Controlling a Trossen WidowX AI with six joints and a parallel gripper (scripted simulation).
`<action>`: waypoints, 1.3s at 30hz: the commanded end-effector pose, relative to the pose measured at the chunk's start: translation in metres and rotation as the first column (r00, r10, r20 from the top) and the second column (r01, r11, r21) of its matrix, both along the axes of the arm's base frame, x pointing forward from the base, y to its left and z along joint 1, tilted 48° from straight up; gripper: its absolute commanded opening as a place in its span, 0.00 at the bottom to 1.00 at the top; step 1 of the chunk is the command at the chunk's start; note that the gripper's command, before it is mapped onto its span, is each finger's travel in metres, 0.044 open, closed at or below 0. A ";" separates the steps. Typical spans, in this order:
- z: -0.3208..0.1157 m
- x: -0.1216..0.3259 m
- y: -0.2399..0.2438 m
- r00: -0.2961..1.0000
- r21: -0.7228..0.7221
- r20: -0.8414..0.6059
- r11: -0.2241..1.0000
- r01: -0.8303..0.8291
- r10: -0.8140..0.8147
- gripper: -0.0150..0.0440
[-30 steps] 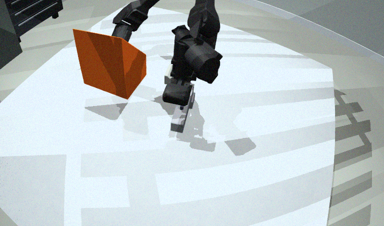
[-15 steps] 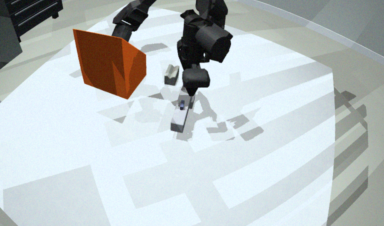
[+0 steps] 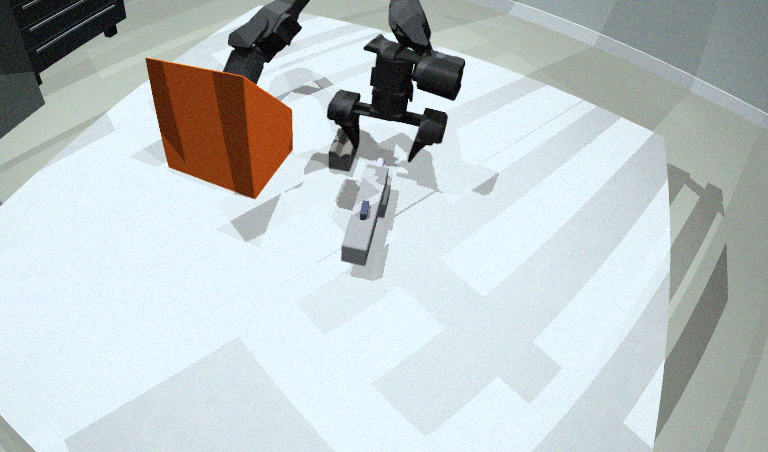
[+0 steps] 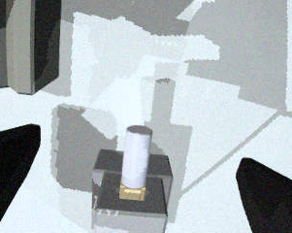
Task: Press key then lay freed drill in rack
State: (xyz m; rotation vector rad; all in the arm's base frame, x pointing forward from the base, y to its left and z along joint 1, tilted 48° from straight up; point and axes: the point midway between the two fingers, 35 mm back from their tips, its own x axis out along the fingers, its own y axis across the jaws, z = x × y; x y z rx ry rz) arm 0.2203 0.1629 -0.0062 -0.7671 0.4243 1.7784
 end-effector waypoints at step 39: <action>-0.030 -0.007 0.024 0.998 0.022 0.051 0.999 -0.043 0.041 1.00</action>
